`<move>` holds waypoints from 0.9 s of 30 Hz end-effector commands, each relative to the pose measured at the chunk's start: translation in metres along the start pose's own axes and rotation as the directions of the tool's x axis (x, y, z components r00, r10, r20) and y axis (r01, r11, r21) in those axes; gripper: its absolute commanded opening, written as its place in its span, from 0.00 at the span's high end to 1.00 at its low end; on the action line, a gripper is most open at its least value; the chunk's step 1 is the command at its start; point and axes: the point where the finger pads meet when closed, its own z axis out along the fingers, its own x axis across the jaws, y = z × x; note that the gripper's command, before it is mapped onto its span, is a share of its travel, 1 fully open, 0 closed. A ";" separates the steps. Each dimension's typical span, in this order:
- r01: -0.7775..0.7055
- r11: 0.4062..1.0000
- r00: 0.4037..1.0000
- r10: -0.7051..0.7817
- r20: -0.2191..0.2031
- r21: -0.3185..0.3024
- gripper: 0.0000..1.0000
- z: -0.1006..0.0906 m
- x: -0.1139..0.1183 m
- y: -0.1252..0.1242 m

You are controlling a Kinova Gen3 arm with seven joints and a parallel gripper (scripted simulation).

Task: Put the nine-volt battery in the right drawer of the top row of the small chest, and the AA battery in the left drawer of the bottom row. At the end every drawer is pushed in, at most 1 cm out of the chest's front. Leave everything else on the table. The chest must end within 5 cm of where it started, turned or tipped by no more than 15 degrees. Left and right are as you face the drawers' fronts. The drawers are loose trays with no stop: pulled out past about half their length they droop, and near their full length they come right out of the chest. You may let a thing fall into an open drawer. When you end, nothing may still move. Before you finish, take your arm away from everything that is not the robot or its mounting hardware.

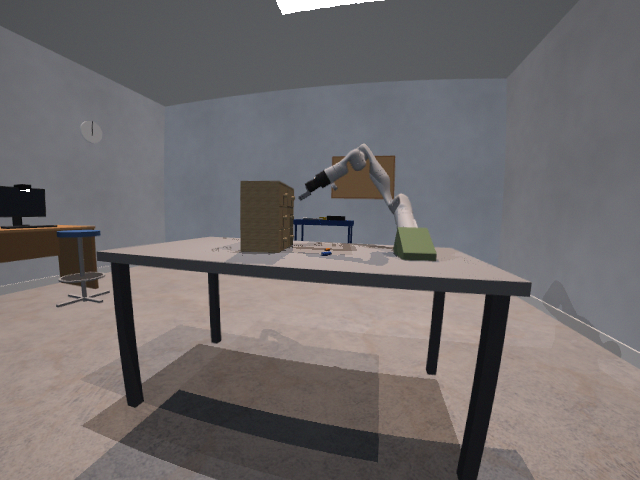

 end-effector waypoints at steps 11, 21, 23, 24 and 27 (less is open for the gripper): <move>0.008 1.000 1.000 -0.008 -0.008 -0.012 1.00 -0.028 0.002 -0.011; 0.008 1.000 1.000 -0.008 -0.008 -0.012 1.00 -0.066 0.002 -0.017; 0.008 1.000 1.000 -0.008 -0.008 -0.012 1.00 -0.071 0.002 -0.018; 0.008 1.000 1.000 -0.008 -0.008 -0.012 1.00 -0.071 0.002 -0.018; 0.008 1.000 1.000 -0.008 -0.008 -0.012 1.00 -0.080 0.002 -0.019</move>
